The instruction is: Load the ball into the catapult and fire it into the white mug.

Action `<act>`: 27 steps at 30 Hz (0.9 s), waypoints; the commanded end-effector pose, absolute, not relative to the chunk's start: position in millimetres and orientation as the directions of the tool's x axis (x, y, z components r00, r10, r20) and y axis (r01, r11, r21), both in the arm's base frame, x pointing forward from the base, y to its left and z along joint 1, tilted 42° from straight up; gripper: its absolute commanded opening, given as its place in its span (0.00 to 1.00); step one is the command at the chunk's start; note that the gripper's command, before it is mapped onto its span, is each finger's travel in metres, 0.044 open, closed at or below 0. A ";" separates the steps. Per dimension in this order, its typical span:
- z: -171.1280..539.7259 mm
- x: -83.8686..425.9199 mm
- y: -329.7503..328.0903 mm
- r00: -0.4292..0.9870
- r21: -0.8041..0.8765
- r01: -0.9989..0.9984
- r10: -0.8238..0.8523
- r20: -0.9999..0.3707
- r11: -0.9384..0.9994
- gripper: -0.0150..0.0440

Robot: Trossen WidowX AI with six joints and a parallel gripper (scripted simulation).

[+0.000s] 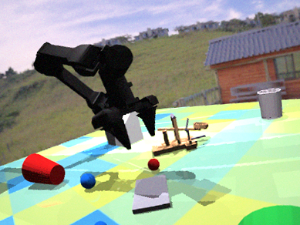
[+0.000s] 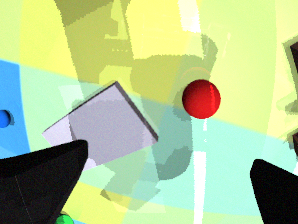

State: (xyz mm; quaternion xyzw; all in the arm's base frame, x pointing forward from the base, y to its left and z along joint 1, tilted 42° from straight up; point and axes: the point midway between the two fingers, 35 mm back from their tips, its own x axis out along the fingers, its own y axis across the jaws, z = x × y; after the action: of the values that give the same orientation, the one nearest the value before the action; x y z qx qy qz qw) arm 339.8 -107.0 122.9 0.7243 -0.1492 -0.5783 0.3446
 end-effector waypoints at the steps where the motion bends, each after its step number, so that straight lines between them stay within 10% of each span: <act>1: 102.9 334.3 -71.1 0.237 0.636 0.315 -0.590 -0.772 -0.705 1.00; 27: 38.6 269.6 15.5 0.022 0.442 0.766 -0.668 -0.744 -0.467 1.00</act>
State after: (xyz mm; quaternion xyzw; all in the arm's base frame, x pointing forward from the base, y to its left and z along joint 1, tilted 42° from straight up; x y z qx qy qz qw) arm 271.5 27.0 52.5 0.5071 0.0478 -0.6940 0.5089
